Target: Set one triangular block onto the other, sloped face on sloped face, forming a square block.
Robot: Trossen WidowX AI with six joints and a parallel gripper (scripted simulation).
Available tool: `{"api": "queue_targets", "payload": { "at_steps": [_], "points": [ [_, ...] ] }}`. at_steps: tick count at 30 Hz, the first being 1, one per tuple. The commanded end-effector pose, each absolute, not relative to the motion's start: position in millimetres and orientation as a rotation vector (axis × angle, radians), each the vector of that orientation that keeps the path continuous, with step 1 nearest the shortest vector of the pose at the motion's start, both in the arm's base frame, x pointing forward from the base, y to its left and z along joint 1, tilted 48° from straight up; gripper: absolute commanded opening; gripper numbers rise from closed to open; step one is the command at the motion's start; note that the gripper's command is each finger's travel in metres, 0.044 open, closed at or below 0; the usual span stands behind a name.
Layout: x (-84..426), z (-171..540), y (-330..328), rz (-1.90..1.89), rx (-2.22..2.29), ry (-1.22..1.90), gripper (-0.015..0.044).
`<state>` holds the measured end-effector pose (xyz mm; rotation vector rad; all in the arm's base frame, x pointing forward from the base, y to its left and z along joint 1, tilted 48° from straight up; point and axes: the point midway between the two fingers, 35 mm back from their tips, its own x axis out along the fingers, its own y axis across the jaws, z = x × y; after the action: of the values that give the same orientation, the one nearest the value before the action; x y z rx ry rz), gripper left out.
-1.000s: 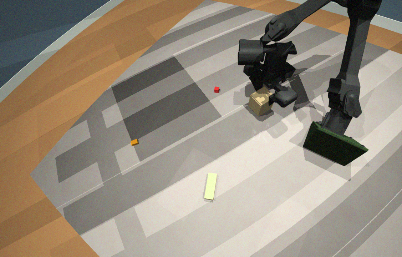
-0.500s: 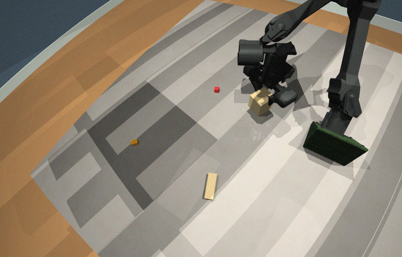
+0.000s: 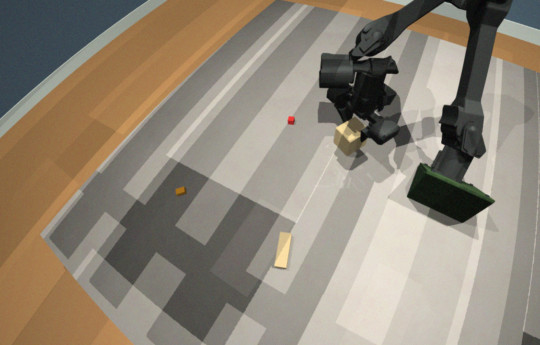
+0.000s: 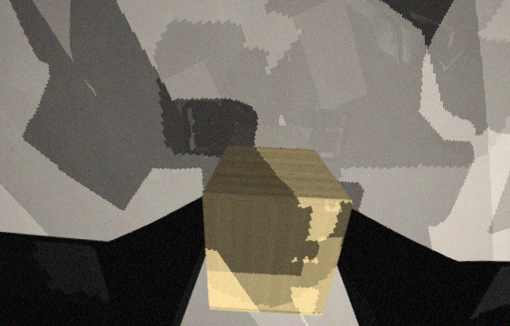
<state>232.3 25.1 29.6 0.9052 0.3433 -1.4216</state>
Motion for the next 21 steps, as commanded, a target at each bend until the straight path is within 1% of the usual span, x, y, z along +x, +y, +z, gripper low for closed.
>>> {"api": "queue_targets", "payload": {
  "at_steps": [1,12,21],
  "points": [
    [232.3,29.6,25.1,-1.421,0.905,0.343,0.0158],
    [232.3,29.6,25.1,-1.421,0.905,0.343,0.044],
    [232.5,34.7,31.8,-1.421,0.907,0.346,0.044]
  ]
}}
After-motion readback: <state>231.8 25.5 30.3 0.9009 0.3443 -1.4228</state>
